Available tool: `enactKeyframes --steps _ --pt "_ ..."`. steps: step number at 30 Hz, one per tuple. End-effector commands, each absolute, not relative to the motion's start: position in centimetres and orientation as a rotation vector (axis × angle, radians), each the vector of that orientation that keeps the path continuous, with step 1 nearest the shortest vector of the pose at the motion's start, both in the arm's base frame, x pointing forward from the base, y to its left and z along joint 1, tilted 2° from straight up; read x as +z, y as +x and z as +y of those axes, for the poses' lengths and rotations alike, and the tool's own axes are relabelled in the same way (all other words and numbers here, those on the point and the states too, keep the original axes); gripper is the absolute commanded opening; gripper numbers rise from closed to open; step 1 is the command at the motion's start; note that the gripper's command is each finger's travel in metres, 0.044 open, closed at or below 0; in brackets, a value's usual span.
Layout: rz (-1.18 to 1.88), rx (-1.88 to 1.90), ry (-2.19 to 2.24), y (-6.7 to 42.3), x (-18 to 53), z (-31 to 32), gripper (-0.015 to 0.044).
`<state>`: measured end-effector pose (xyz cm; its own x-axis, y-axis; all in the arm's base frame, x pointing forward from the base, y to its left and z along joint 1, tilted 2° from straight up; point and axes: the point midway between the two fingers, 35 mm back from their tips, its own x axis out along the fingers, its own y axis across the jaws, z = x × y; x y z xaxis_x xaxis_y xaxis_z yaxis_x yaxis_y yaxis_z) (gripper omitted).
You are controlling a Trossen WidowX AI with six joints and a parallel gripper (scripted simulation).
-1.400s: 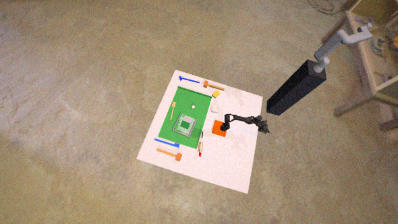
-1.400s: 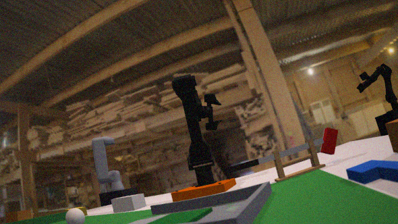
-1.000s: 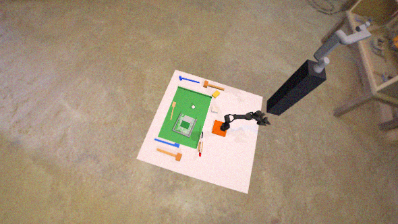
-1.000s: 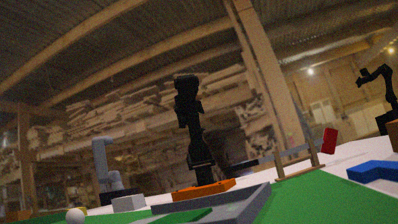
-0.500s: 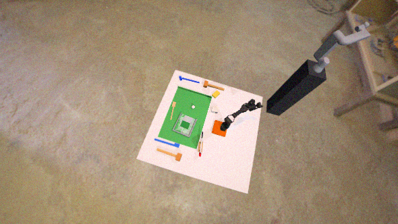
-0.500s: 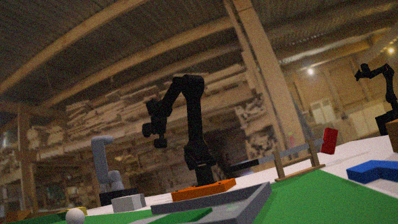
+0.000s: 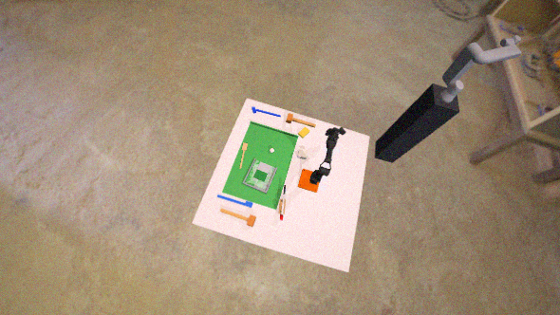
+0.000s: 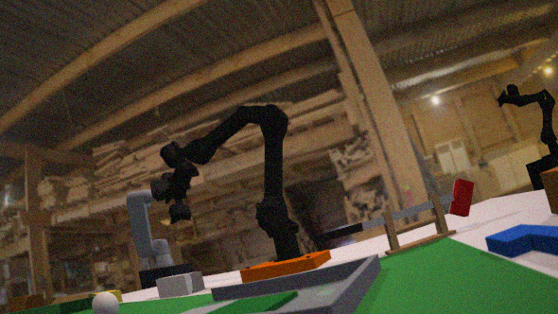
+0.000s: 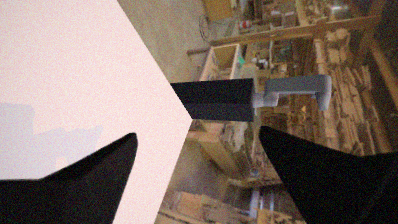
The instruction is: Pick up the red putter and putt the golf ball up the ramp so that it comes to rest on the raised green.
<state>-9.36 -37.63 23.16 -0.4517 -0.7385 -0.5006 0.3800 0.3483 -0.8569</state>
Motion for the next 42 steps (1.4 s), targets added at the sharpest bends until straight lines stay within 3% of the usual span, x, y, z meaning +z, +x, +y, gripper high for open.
enactKeyframes --steps 1,12,24,33,42 --pt "1.5 -1.102 -0.421 -1.9 21.4 -38.4 0.044" --pt "1.336 -0.505 -0.638 16.1 17.9 -33.1 0.044" --pt "1.16 0.19 -0.829 29.5 14.5 -17.4 0.044" --pt "1.039 0.74 -0.946 31.7 12.5 -2.0 0.044" --pt "0.94 1.288 -1.047 26.4 11.4 12.0 0.044"
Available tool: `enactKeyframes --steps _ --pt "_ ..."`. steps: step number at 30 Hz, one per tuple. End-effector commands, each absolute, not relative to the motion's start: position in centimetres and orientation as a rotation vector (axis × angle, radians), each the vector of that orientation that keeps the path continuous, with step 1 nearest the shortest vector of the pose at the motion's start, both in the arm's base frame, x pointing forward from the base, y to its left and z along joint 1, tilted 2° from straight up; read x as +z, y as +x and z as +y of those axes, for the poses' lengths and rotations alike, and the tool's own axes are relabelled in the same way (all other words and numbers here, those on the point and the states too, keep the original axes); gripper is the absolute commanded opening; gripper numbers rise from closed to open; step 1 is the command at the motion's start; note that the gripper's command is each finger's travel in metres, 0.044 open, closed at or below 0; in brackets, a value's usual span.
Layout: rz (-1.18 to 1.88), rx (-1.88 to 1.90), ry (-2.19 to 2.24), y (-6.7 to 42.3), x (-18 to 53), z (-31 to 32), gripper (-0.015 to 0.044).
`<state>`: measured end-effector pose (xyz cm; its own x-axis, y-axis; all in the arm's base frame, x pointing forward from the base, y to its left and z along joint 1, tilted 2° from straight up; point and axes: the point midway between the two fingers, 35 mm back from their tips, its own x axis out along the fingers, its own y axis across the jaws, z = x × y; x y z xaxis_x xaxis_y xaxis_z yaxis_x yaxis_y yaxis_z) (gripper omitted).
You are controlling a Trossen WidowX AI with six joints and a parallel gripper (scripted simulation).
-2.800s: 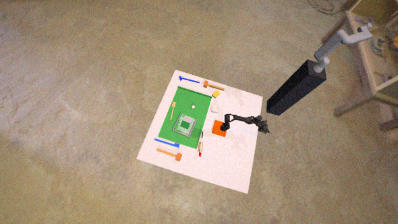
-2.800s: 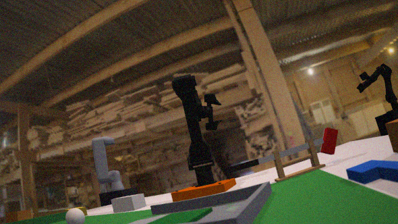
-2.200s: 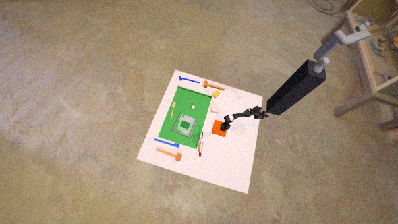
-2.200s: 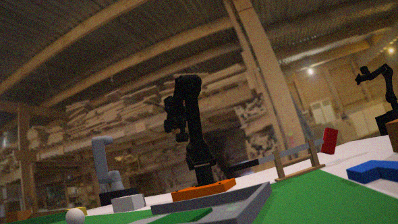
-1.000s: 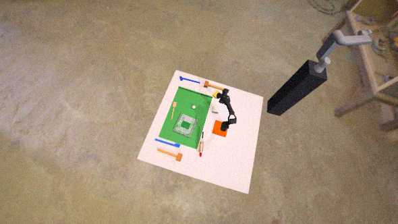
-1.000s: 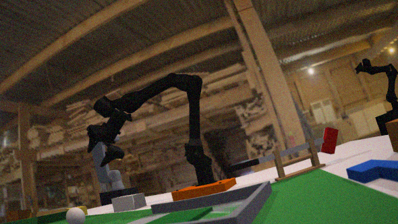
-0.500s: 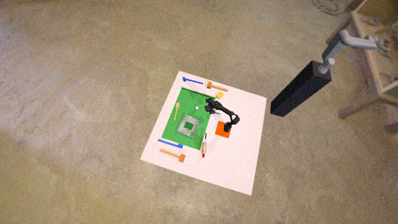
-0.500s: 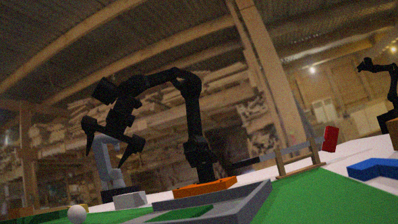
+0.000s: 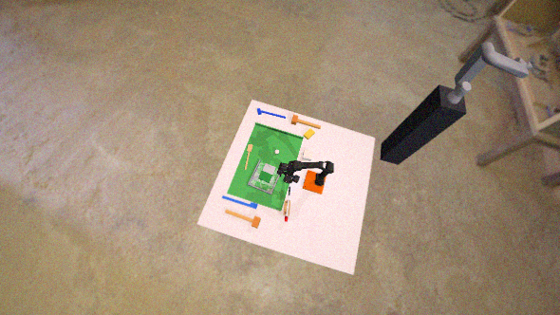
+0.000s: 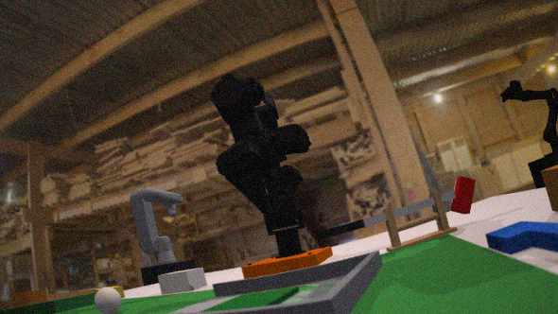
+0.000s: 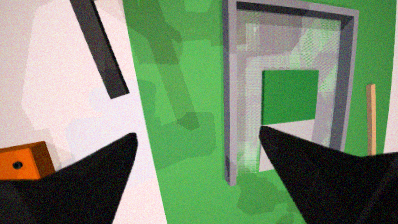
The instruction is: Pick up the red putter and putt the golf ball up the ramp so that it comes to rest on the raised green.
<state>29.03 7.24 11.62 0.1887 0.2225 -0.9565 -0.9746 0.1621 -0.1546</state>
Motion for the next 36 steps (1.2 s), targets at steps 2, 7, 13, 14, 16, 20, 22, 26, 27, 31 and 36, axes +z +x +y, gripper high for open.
enactKeyframes --steps 2,7,13,14,16,20,22,26,27,31,36 --pt "0.924 1.393 -1.066 24.6 11.2 14.2 0.044" --pt "0.919 1.43 -1.072 23.9 11.2 14.8 0.044" --pt "0.919 1.43 -1.072 23.8 10.5 14.6 0.044" --pt "0.919 1.43 -1.072 23.8 10.2 14.6 0.044" --pt "0.919 1.43 -1.072 23.8 9.3 14.7 0.044" --pt "0.919 1.43 -1.072 23.8 8.9 14.7 0.044" --pt "0.919 1.43 -1.072 23.8 8.9 14.7 0.044" --pt "0.919 1.43 -1.072 23.8 7.7 14.7 0.044" --pt "0.919 1.43 -1.072 23.8 7.3 14.8 0.044" --pt "0.919 1.43 -1.072 23.8 6.5 14.8 0.044" --pt "0.919 1.43 -1.072 23.8 6.4 14.8 0.044"
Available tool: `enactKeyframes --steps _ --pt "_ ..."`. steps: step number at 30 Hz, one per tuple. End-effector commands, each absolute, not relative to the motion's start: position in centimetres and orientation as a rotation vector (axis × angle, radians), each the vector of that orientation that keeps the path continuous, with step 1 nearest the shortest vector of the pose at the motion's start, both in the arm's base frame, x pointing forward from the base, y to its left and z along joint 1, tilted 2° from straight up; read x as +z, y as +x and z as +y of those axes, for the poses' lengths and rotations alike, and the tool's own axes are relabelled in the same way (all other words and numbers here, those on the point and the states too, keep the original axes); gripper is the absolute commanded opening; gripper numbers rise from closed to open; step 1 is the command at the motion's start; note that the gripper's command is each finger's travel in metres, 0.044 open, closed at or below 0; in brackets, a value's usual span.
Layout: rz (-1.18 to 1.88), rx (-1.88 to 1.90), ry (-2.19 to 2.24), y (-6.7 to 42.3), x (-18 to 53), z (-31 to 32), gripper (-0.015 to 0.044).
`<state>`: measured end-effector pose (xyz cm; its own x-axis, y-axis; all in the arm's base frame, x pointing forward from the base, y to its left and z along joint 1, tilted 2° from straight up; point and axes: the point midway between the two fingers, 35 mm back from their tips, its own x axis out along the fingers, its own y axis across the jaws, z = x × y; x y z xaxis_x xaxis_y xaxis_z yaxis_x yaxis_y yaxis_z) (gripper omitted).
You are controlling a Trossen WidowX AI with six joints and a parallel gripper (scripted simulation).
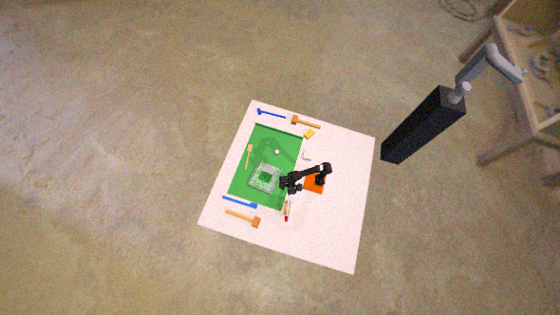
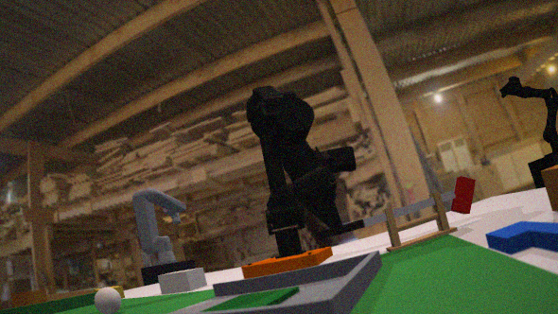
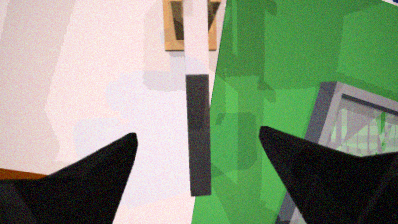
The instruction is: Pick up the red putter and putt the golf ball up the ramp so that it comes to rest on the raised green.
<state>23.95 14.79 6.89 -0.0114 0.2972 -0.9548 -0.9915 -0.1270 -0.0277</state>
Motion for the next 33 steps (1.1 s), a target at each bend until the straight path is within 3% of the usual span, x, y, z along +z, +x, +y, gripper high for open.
enactKeyframes --steps 1,22,33 --pt "0.919 1.43 -1.072 23.8 6.4 14.8 0.044" --pt "0.92 1.43 -1.072 23.8 4.2 14.9 0.044" --pt "0.91 1.426 -1.079 24.0 4.5 14.9 0.0151"
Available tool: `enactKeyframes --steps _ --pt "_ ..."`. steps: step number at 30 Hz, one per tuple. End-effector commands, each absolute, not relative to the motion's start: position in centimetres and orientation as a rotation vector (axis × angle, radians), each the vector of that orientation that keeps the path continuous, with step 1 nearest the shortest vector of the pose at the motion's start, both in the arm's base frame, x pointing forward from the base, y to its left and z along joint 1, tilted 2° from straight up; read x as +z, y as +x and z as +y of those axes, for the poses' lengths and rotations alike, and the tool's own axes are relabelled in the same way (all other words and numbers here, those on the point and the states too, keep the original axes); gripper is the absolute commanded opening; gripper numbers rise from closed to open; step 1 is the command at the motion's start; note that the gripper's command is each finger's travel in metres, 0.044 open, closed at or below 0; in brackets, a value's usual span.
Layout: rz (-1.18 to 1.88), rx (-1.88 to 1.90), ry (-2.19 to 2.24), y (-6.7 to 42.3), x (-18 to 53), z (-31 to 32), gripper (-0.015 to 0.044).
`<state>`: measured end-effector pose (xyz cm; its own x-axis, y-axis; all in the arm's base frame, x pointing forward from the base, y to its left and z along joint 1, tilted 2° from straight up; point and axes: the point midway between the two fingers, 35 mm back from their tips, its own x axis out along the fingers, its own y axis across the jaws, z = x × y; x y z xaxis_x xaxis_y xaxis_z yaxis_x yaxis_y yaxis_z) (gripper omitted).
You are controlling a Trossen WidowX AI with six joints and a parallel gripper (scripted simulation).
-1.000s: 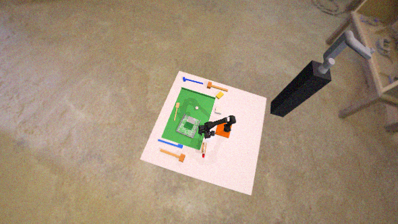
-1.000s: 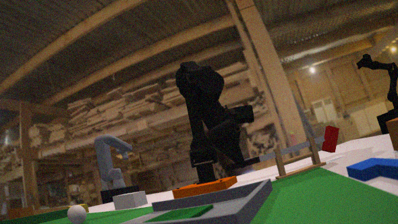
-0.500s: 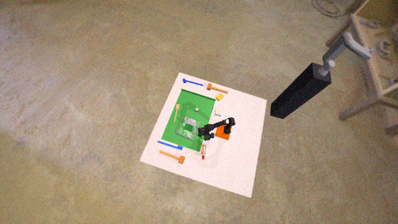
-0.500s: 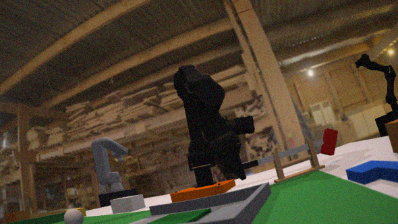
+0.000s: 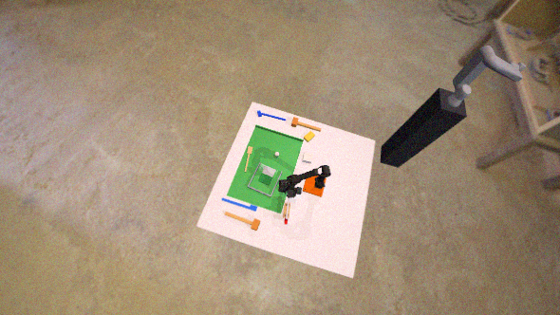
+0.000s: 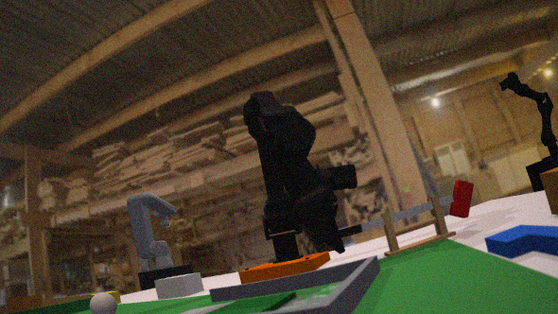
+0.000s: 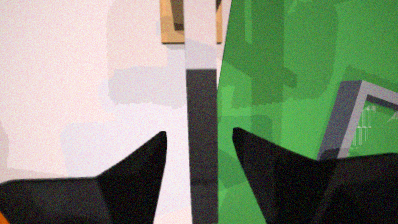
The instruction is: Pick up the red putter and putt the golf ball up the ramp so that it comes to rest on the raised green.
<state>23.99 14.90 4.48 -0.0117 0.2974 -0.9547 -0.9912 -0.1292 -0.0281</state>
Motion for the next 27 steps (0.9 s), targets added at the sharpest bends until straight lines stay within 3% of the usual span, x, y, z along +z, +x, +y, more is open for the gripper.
enactKeyframes --steps 1,4,11,27 --pt "0.91 1.426 -1.079 24.0 4.5 14.9 0.0125" --pt "0.91 1.426 -1.079 24.0 4.5 14.9 0.0046" --pt "0.91 1.426 -1.079 24.0 4.5 14.9 0.0" --pt "0.912 1.426 -1.078 24.3 11.3 14.8 0.0"
